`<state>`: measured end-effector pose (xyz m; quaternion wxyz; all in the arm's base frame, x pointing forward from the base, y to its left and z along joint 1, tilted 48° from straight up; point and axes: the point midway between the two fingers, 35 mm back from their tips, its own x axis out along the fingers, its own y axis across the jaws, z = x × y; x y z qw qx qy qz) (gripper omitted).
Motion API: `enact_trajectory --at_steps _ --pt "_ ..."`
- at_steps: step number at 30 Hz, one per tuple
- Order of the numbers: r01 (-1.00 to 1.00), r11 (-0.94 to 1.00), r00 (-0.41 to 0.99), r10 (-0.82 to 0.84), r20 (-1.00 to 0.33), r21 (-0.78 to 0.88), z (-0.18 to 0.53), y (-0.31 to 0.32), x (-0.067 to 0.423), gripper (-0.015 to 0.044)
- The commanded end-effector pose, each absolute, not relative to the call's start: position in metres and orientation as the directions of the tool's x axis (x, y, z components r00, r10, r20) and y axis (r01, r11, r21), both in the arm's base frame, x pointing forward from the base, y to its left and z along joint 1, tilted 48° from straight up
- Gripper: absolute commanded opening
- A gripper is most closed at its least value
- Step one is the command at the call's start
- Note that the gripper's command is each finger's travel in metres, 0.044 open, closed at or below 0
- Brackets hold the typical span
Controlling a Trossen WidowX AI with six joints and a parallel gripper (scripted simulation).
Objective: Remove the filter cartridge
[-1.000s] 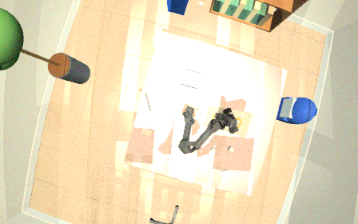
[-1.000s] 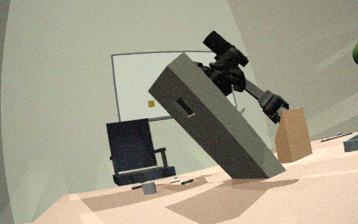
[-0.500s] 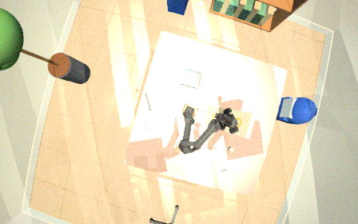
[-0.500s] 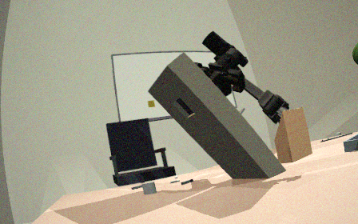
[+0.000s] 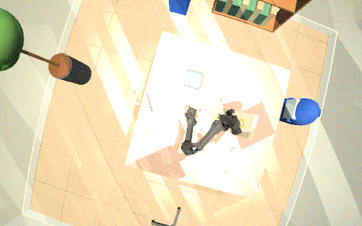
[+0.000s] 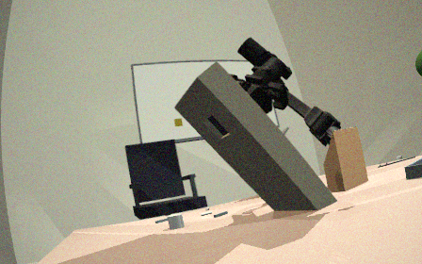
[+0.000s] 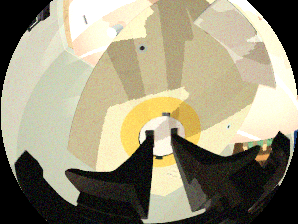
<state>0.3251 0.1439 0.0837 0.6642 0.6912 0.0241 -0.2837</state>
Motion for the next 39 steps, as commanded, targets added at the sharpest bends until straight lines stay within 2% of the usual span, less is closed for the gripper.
enact_trajectory --at_steps 1,39 --pt "0.416 -0.11 0.836 -0.343 -0.428 0.903 0.0819 0.1436 0.3254 0.0088" --pt "0.416 -0.11 0.836 -0.343 -0.427 0.903 0.0783 0.1406 0.3326 0.0088"
